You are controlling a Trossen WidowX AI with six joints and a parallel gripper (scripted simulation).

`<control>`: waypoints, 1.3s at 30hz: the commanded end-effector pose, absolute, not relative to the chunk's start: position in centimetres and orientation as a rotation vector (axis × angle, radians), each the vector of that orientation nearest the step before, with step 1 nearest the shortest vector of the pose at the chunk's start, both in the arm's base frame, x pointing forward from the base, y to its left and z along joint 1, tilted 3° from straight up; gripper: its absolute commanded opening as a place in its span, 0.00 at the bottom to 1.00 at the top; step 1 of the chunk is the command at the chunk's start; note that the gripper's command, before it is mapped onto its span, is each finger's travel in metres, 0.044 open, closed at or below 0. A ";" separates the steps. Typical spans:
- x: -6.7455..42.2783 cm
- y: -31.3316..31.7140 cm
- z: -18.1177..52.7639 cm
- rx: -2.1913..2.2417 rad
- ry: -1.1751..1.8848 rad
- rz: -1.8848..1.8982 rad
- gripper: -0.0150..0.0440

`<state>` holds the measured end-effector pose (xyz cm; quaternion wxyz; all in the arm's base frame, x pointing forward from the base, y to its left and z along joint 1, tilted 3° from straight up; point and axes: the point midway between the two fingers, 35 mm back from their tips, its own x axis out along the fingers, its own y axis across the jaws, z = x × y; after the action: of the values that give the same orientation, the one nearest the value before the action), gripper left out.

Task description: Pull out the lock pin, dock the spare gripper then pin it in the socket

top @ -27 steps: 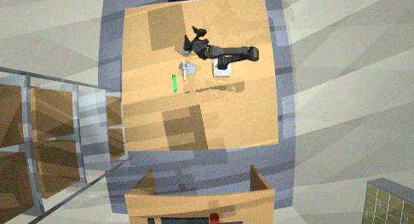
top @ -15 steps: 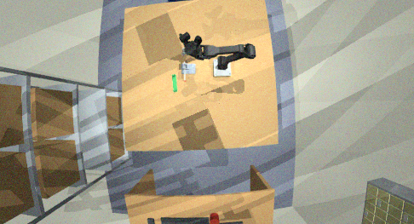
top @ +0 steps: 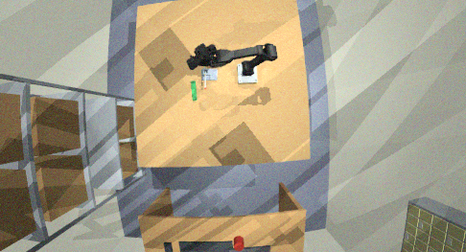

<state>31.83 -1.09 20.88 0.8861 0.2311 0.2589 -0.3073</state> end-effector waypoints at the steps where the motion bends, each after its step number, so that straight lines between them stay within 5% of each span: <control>1: 31.7 5.2 16.3 -0.360 1.095 -0.042 0.76; 20: 27.4 12.8 13.4 -1.295 1.178 1.306 0.76; 39: 27.6 13.0 11.3 -1.296 1.176 1.318 0.76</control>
<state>27.73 12.92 13.03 0.4675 -0.5306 0.4714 0.5269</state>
